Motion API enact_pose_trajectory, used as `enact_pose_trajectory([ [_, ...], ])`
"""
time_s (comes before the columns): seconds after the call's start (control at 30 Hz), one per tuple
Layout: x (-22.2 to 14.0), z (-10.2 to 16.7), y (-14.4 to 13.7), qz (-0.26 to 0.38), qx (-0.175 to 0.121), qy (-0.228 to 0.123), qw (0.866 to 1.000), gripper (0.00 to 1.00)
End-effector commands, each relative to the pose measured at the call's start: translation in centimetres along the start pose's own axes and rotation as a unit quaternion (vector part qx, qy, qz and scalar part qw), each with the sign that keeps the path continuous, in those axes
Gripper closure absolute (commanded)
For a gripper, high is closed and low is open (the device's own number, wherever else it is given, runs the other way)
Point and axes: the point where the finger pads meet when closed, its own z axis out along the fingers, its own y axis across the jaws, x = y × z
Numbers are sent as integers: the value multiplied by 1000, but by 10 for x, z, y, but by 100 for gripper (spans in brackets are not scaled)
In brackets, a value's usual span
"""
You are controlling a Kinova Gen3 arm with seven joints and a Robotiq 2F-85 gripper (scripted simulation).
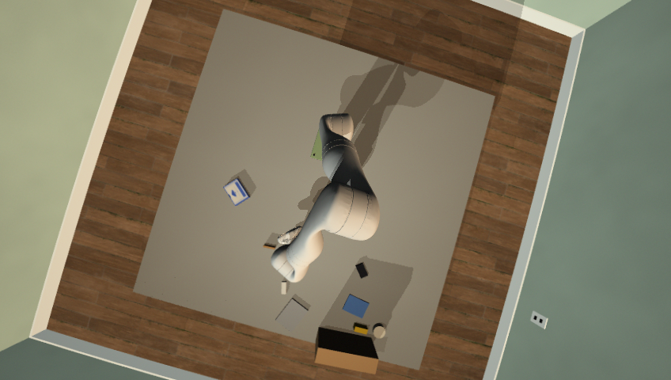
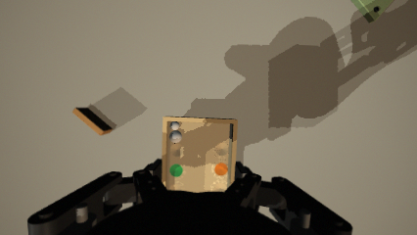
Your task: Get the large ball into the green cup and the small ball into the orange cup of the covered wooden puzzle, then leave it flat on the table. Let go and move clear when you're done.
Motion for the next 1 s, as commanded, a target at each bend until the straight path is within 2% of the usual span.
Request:
enact_pose_trajectory([
  [0.0,-12,0,12,-19,12,13,1000,26],
  [0.5,-12,0,12,-19,13,4,1000,26],
  [0.6,-12,0,12,-19,13,7,1000,26],
  [0.67,-12,0,12,-19,12,24,999,26],
  [0.97,-12,0,12,-19,16,29,999,26],
])
